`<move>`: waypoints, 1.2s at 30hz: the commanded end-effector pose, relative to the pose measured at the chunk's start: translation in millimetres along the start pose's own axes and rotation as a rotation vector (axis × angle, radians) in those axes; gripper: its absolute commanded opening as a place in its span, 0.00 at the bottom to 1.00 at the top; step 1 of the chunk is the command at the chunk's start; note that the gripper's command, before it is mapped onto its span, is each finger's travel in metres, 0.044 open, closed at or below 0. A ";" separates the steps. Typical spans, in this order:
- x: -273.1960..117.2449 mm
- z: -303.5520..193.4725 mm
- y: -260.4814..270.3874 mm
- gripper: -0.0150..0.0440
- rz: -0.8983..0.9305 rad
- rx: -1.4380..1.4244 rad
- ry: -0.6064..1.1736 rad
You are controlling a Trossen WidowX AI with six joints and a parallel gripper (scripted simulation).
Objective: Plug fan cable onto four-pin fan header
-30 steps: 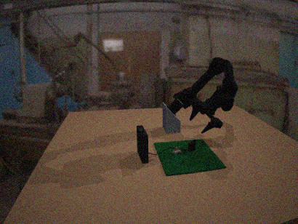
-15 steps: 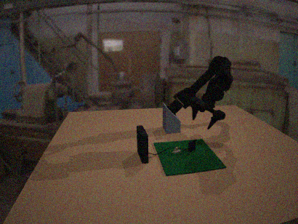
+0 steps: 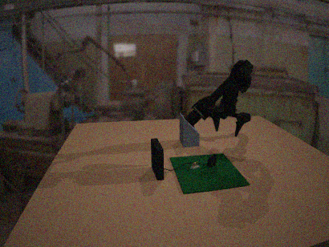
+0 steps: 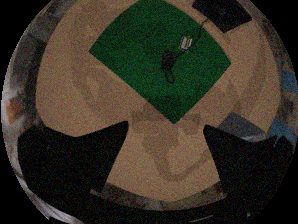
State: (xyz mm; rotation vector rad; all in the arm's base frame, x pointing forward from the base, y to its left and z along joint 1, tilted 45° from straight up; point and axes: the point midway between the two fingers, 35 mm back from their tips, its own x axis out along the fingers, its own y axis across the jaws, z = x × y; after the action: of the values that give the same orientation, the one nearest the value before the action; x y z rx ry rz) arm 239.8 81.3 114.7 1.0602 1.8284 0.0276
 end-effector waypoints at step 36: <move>61.7 97.8 -7.3 1.00 0.049 0.174 0.008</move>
State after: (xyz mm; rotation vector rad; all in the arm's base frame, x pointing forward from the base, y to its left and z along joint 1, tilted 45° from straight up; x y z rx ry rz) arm 301.1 74.0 18.7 1.2215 1.8330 -0.0998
